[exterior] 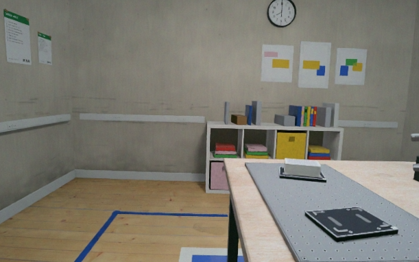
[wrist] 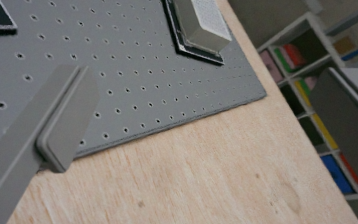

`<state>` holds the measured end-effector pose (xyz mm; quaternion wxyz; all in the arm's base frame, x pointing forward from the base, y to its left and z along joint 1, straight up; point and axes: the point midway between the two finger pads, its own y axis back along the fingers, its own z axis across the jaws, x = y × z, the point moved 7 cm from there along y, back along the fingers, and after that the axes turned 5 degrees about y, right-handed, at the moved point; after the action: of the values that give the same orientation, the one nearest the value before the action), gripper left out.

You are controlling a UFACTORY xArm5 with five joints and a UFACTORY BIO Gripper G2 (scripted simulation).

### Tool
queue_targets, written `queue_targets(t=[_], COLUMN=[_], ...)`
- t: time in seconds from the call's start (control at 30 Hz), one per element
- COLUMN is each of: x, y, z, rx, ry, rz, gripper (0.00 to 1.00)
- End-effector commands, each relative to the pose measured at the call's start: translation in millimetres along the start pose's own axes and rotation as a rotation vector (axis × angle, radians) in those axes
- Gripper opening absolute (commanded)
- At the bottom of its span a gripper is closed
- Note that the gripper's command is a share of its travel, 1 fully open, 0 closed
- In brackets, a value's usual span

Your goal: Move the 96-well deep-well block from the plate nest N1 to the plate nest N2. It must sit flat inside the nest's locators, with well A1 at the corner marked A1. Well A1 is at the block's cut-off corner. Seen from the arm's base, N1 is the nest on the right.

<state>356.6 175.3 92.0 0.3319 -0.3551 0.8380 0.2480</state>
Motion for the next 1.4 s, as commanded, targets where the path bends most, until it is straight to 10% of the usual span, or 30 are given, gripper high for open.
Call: queue_targets(t=[0.0, 1.37], x=[-11.9, -93.9], y=[-10.6, -89.7], z=[-5.2, -70.7], rx=[-0.055, -0.322], ry=[-0.054, -0.344], rz=[0.007, -0.081], gripper=[0.37, 0.37])
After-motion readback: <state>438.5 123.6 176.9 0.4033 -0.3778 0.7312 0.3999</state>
